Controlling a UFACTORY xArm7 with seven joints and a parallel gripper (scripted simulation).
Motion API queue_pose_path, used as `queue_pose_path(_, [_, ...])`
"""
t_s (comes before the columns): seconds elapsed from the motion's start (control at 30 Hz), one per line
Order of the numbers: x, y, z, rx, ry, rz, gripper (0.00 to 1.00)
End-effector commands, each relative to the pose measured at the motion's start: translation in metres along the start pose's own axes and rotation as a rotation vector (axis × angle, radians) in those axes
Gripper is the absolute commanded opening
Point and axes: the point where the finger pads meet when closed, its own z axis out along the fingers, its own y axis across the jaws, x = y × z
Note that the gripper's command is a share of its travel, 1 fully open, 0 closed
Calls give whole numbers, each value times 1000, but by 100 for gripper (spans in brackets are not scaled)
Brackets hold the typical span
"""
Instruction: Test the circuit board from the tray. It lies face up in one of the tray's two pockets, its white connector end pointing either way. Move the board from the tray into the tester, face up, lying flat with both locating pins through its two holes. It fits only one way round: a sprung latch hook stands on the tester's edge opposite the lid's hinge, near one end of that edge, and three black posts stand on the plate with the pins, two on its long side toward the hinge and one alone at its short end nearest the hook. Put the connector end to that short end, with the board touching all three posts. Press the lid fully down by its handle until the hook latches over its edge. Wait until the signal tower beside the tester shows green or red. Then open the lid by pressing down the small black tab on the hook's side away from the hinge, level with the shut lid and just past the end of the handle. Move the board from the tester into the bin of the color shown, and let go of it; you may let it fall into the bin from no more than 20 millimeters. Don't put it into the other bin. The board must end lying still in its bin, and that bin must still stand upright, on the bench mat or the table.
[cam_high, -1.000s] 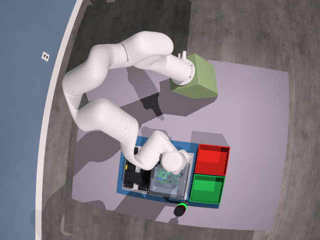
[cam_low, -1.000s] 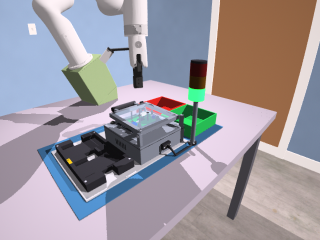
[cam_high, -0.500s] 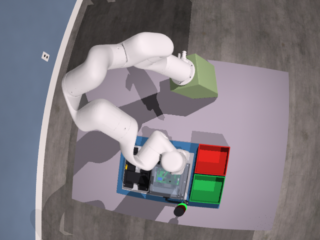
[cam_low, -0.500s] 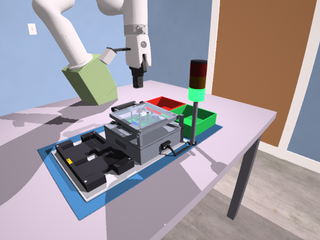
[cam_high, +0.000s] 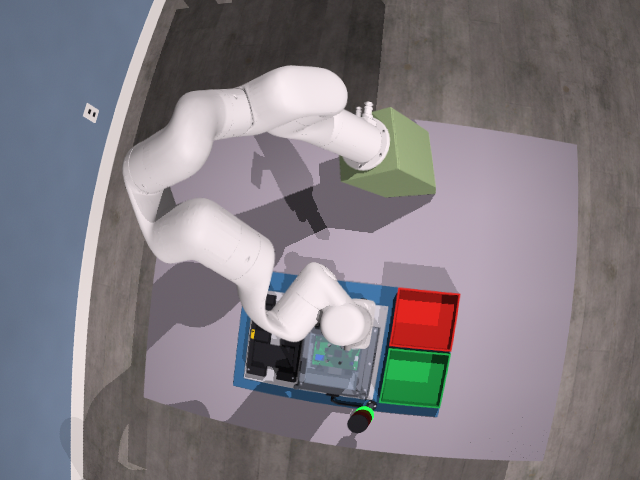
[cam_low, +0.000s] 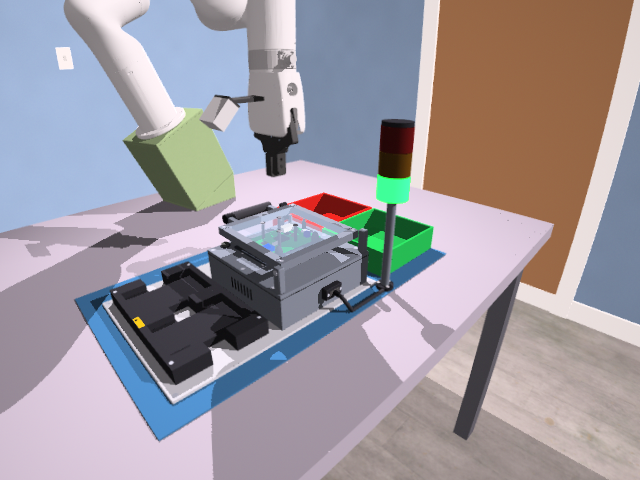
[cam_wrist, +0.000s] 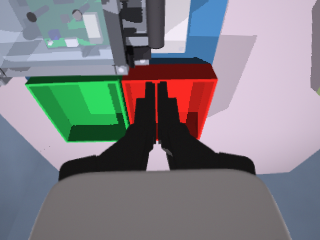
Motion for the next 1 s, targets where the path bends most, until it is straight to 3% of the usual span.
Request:
queue_pose_path(0.0, [-1, -1, -1, 1, -2, -8, 0])
queue_pose_path(0.13, [-1, -1, -1, 1, -2, -8, 0])
queue_pose_path(0.17, [-1, -1, -1, 1, -2, -8, 27])
queue_pose_path(0.97, [-1, -1, -1, 1, -2, -8, 27])
